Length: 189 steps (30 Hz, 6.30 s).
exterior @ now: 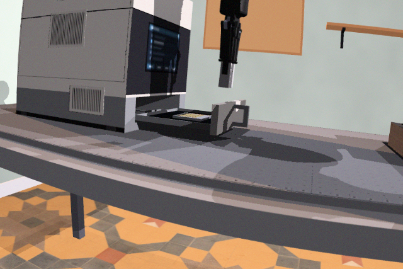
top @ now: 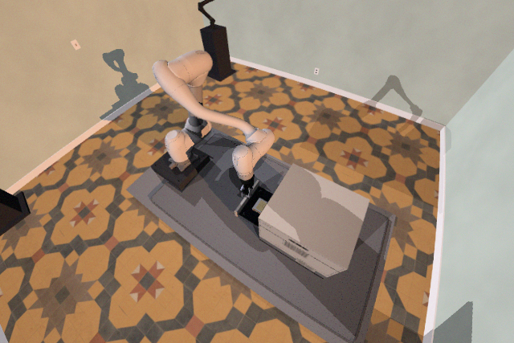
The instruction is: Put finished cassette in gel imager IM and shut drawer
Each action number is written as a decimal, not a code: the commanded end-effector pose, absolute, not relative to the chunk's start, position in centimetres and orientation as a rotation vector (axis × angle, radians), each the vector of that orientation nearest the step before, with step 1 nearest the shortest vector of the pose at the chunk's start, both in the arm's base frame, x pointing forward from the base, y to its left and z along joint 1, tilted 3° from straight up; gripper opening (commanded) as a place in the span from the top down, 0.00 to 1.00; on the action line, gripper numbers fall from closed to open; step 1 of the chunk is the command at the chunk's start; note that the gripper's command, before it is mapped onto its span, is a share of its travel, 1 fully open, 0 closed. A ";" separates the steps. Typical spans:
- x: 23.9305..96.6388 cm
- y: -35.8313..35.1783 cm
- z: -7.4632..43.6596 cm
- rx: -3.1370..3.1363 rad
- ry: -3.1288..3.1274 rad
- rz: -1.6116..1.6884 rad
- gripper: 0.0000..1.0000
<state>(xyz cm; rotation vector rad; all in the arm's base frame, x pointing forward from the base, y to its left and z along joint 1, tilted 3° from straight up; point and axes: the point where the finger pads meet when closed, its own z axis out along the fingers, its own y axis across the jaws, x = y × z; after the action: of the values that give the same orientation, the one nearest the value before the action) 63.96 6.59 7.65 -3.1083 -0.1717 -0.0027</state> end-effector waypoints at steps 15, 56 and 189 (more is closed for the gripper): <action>57.8 6.0 6.7 -3.110 -0.173 0.056 0.76; 57.7 6.0 3.4 -3.110 -0.173 0.056 0.76; 64.7 6.9 -0.6 -3.108 -0.172 -0.012 0.90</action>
<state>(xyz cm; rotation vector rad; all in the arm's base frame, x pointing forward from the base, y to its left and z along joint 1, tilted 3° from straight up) 64.34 6.90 -0.55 -3.1079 -0.1718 -0.0115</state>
